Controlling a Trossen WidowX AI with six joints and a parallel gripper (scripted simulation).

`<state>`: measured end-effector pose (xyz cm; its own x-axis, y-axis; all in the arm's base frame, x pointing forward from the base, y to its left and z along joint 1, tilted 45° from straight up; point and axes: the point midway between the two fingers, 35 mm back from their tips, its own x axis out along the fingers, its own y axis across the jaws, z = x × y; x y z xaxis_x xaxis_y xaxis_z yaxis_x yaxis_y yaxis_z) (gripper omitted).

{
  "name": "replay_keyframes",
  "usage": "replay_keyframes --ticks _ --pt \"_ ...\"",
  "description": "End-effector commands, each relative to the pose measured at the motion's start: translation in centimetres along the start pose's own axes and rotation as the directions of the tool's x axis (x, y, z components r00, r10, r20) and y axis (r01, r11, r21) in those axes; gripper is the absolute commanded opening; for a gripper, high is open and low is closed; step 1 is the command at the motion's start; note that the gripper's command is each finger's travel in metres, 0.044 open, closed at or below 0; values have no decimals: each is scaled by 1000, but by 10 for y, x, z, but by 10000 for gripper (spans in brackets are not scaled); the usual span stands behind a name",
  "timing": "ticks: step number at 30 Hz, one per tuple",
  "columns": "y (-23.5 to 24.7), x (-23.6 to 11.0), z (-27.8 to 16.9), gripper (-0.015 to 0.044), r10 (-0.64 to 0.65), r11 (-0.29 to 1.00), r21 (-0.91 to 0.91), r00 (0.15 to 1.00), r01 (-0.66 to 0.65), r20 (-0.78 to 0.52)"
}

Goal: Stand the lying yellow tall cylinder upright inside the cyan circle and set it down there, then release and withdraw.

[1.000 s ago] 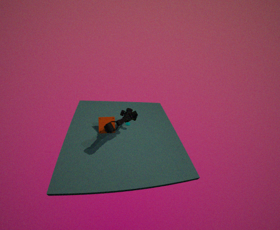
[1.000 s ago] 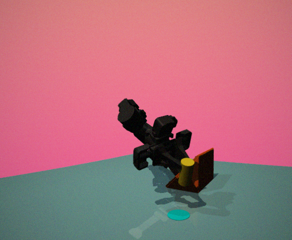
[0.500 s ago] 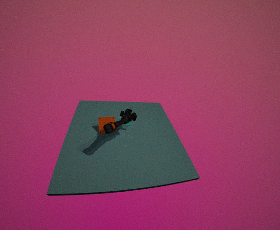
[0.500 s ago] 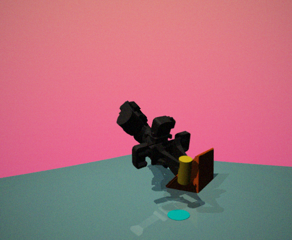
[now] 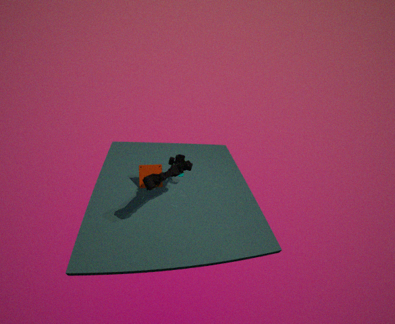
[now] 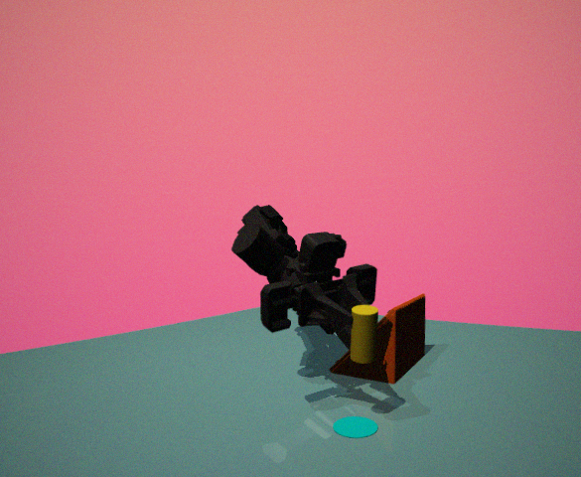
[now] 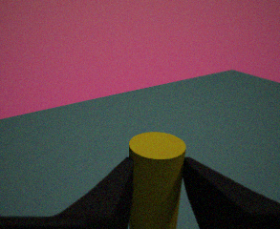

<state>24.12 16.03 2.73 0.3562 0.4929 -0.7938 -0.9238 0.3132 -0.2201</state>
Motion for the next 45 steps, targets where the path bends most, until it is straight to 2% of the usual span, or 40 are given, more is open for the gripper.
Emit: replay_keyframes --ticks 1,19,37,45 --pt "1 -4 2 105 -11 1000 -20 999 12 34" --pt "3 -14 3 105 -58 994 -86 987 71 147" --pt "3 -14 2 105 -58 994 -87 987 72 148" --pt "-4 -4 -25 105 -55 993 -92 989 68 138"
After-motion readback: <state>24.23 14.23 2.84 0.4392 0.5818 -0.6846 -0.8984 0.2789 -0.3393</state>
